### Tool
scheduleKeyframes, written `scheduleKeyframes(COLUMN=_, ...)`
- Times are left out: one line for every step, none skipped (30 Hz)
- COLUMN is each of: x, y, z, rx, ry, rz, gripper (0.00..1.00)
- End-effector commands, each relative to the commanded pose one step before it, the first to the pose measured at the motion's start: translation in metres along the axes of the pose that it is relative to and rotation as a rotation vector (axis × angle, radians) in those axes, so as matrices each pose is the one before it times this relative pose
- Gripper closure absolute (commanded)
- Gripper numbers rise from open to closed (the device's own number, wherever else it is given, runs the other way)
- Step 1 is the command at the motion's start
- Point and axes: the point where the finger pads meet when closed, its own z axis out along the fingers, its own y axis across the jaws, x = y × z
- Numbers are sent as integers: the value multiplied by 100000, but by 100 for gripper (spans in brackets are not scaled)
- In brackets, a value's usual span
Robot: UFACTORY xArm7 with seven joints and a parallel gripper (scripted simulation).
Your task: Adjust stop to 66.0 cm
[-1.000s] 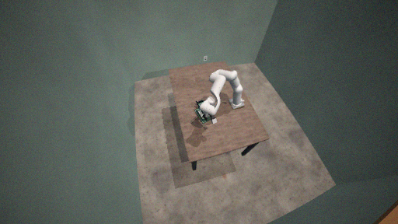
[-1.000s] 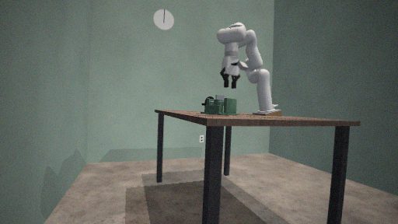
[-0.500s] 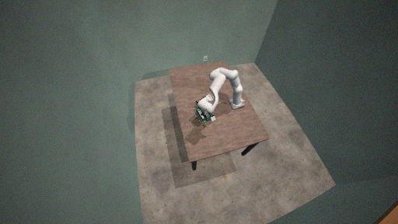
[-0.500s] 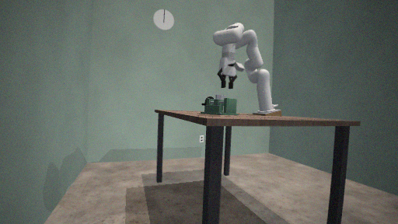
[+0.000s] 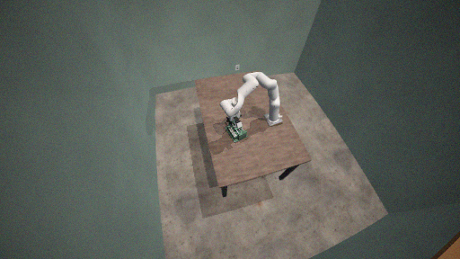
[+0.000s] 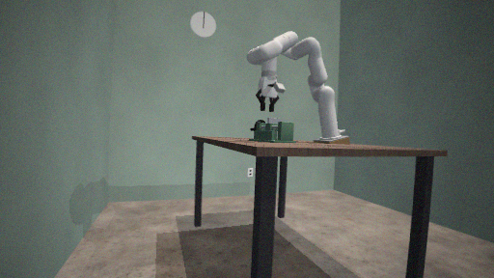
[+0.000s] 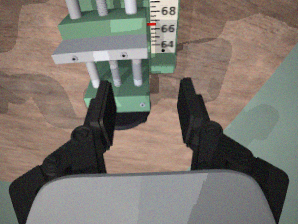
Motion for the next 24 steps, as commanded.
scheduleKeyframes(x=-4905, y=-236, z=-7, rx=-804, ry=1491, rz=-944, gripper=43)
scheduleKeyframes(x=-1157, y=-123, z=0, rx=0, ry=0, rz=0, gripper=43)
scheduleKeyframes(x=-1110, y=-119, z=0, rx=0, ry=0, rz=0, gripper=43)
scheduleKeyframes(x=-1052, y=-112, z=0, rx=0, ry=0, rz=0, gripper=43)
scheduleKeyframes(x=-984, y=-105, z=0, rx=0, ry=0, rz=0, gripper=43)
scheduleKeyframes(x=-907, y=-97, z=0, rx=0, ry=0, rz=0, gripper=43)
scheduleKeyframes(x=0, y=0, z=0, rx=0, ry=0, rz=0, gripper=43)
scheduleKeyframes(x=0, y=0, z=0, rx=0, ry=0, rz=0, gripper=43)
scheduleKeyframes(x=-821, y=-87, z=0, rx=0, ry=0, rz=0, gripper=43)
scheduleKeyframes(x=-727, y=-78, z=0, rx=0, ry=0, rz=0, gripper=43)
scheduleKeyframes(x=-629, y=-66, z=0, rx=0, ry=0, rz=0, gripper=43)
scheduleKeyframes(x=-526, y=-56, z=0, rx=0, ry=0, rz=0, gripper=43)
scheduleKeyframes(x=-423, y=-45, z=0, rx=0, ry=0, rz=0, gripper=43)
scheduleKeyframes(x=-323, y=-35, z=0, rx=0, ry=0, rz=0, gripper=43)
scheduleKeyframes(x=-231, y=-24, z=0, rx=0, ry=0, rz=0, gripper=43)
scheduleKeyframes(x=-148, y=-16, z=0, rx=0, ry=0, rz=0, gripper=43)
scheduleKeyframes(x=-80, y=-9, z=0, rx=0, ry=0, rz=0, gripper=43)
scheduleKeyframes(x=-31, y=-3, z=0, rx=0, ry=0, rz=0, gripper=43)
scheduleKeyframes(x=-5, y=-1, z=0, rx=0, ry=0, rz=0, gripper=43)
scheduleKeyframes(x=0, y=0, z=0, rx=0, ry=0, rz=0, gripper=43)
scheduleKeyframes(x=0, y=0, z=0, rx=0, ry=0, rz=0, gripper=43)
scheduleKeyframes(x=0, y=0, z=0, rx=0, ry=0, rz=0, gripper=43)
scheduleKeyframes(x=0, y=0, z=0, rx=0, ry=0, rz=0, gripper=43)
scheduleKeyframes(x=0, y=0, z=0, rx=0, ry=0, rz=0, gripper=43)
